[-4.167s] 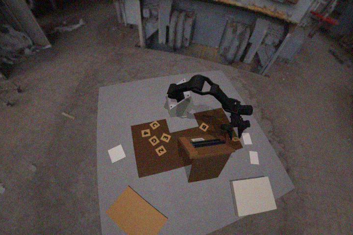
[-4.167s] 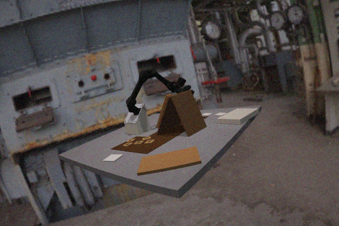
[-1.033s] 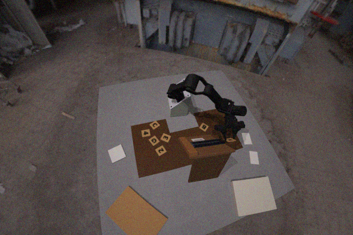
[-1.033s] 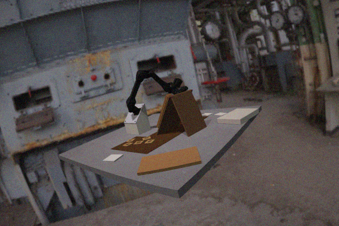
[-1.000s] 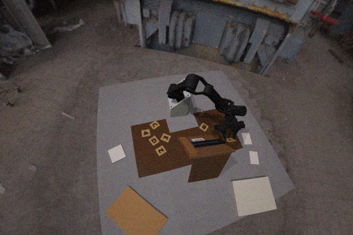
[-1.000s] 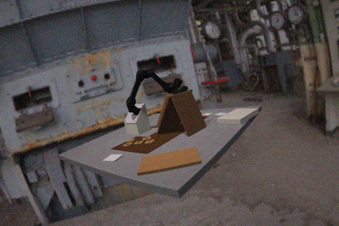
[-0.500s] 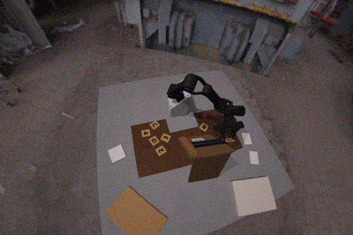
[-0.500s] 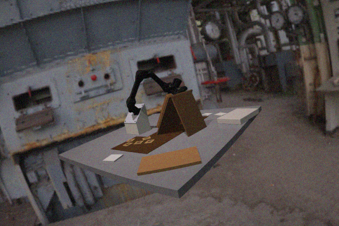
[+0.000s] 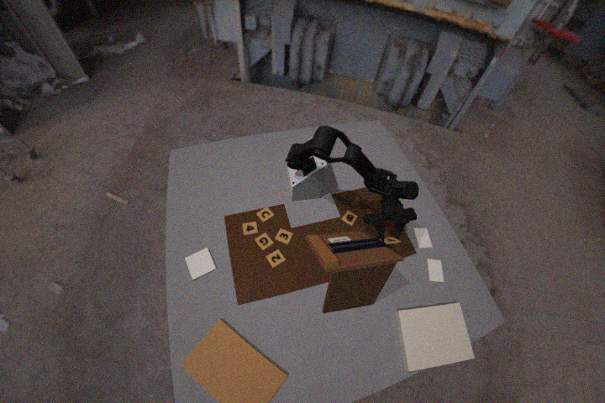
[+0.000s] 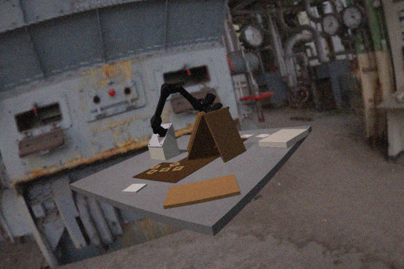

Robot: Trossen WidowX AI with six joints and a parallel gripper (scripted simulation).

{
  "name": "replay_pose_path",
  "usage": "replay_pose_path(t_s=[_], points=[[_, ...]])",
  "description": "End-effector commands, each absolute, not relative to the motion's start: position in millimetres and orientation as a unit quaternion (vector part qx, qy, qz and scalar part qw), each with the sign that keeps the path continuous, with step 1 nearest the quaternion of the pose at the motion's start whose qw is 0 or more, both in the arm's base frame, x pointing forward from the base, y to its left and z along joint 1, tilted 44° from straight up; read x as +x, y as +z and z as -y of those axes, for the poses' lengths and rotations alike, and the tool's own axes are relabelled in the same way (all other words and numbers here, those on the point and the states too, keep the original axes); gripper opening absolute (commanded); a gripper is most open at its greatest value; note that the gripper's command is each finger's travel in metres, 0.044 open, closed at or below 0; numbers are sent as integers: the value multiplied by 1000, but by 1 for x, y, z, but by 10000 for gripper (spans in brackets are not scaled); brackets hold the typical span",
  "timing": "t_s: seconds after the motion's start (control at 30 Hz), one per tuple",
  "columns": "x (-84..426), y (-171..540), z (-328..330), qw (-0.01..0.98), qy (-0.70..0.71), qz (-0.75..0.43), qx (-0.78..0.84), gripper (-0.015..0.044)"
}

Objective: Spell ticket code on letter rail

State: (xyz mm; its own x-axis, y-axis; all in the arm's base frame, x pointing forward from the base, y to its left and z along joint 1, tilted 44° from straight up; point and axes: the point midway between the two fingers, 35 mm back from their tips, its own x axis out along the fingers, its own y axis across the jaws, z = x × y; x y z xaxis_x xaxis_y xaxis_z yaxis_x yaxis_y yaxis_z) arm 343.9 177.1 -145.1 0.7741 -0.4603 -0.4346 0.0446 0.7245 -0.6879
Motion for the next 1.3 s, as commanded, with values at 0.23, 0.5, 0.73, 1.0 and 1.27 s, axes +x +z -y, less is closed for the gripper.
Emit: replay_pose_path(t_s=[0.23, 0.5, 0.73, 1.0, 1.27], points=[[346, -137, -176, 880, -142, -301, -339, 0], [346, -134, -173, 880, -142, -301, -339, 0], [346, -131, -170, 880, -142, -301, -339, 0], [346, -129, -168, 880, -142, -301, -340, 0], [346, -129, -167, 880, -142, -301, -340, 0]])
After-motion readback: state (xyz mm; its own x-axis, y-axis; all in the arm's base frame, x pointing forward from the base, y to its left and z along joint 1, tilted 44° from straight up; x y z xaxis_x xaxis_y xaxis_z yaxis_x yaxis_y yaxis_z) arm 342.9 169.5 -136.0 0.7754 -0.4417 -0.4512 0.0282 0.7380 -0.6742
